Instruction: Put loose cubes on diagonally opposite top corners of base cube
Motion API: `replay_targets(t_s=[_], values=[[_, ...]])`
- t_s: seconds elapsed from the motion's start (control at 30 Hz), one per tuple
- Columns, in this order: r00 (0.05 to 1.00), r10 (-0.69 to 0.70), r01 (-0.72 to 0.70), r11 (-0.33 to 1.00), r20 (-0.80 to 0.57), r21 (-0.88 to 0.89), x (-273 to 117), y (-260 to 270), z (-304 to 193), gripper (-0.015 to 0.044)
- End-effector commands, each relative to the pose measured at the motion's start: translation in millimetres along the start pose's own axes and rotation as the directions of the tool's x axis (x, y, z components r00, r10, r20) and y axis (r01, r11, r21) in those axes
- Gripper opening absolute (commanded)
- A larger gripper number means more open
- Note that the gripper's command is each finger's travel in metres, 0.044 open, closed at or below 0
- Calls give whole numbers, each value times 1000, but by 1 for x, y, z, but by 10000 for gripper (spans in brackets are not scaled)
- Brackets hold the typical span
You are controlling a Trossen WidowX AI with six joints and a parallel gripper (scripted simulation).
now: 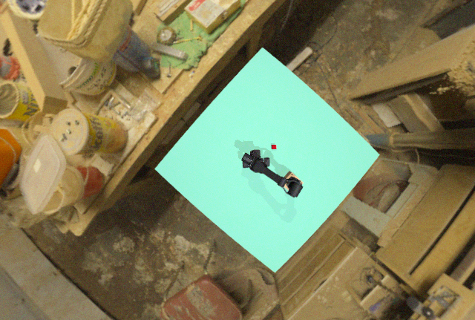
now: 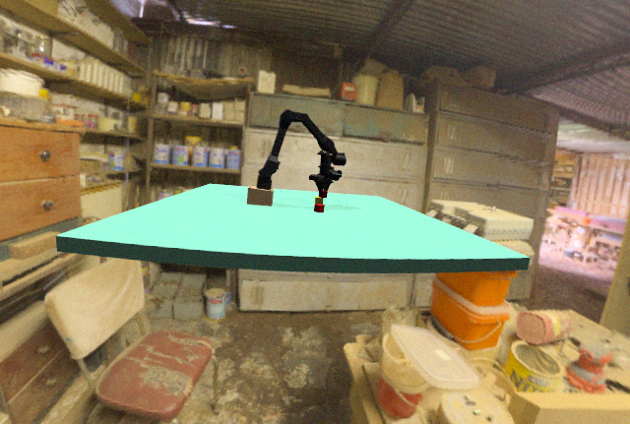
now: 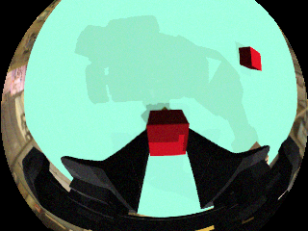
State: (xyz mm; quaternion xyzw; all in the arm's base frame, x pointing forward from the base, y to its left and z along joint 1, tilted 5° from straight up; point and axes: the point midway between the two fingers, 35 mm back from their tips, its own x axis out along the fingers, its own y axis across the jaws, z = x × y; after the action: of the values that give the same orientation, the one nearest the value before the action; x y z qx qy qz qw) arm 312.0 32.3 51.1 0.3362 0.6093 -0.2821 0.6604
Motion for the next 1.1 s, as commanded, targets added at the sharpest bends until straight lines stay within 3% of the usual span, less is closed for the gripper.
replay_targets(t_s=[0.0,0.03,0.17,1.07], values=[[1000,-1,1,1000,4,-2,0,0,1,105],[1000,-1,1,1000,4,-2,0,0,1,105],[1000,-1,1,1000,4,-2,0,0,1,205],[1000,0,0,1000,0,0,-30,0,0,205]])
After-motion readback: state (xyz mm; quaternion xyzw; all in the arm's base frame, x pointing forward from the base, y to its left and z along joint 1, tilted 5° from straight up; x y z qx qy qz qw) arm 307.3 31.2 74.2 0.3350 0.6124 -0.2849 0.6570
